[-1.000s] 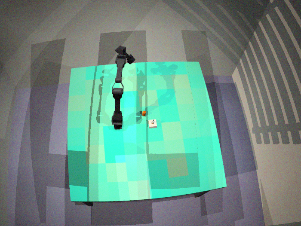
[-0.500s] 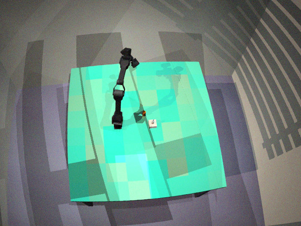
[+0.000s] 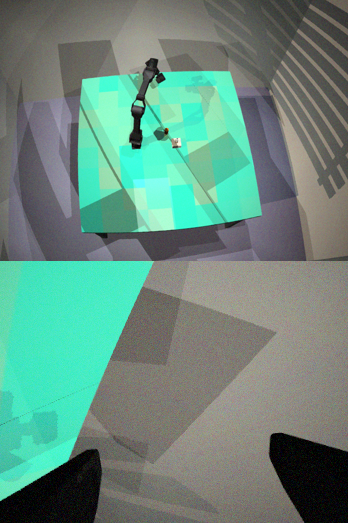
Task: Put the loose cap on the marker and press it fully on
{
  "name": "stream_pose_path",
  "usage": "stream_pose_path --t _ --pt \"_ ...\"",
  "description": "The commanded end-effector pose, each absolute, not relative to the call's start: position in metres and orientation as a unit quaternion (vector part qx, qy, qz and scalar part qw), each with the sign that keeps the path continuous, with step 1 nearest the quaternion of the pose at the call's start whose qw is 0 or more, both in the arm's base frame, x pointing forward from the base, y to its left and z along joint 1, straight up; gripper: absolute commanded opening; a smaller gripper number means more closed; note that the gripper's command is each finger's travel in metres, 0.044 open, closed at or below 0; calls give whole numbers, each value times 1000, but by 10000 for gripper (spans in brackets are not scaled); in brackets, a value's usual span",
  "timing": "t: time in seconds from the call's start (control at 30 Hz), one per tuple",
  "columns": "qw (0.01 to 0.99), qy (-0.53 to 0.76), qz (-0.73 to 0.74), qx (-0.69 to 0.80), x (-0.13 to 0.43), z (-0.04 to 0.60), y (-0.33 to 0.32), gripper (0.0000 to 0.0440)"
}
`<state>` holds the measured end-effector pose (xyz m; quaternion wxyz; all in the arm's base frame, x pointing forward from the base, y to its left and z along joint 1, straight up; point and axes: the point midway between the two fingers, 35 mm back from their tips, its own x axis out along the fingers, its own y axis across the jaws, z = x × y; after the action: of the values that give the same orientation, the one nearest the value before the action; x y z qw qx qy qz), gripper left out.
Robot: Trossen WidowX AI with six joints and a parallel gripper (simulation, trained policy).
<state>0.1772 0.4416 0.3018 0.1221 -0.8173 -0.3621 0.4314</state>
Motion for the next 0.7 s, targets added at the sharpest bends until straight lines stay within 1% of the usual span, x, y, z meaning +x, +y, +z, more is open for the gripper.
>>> stream_pose_path --t 0.0,0.67 --pt "122 -342 449 -817 186 295 427 323" --pt "127 -246 507 -816 221 278 356 322"
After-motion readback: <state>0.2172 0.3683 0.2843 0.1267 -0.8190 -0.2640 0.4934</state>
